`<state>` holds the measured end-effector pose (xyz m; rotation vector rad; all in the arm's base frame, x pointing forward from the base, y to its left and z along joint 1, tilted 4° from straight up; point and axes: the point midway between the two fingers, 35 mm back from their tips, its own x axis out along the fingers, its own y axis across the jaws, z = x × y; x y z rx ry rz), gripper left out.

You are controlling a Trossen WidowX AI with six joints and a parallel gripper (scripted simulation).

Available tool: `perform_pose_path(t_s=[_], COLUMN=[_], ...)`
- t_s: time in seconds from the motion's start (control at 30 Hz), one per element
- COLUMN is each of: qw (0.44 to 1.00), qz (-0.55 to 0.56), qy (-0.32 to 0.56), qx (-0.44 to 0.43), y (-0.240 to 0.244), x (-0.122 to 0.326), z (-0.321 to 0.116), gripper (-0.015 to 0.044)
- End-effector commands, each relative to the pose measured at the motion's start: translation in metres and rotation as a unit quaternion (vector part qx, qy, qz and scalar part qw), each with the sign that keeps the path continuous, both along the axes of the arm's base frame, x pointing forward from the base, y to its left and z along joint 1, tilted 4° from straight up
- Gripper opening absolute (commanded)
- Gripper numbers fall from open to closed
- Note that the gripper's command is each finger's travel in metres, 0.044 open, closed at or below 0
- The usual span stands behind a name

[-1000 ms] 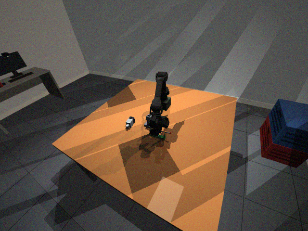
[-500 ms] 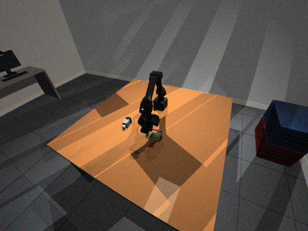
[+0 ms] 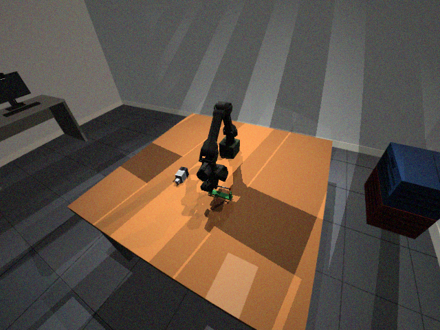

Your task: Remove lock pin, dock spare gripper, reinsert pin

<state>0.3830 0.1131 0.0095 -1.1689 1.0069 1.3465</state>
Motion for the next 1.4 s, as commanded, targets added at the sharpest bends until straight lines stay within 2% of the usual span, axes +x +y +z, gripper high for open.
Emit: perform_pose_path(t_s=[0.0, 0.47, 1.37], qw=[1.000, 1.000, 1.000], qz=[0.001, 0.000, 0.000], qy=[0.002, -0.007, -0.009], qx=[-0.001, 0.002, 0.002], y=[0.000, 0.002, 0.001], x=[-0.001, -0.001, -0.002], z=[-0.009, -0.028, -0.030], gripper=[0.0000, 0.0000, 0.0000])
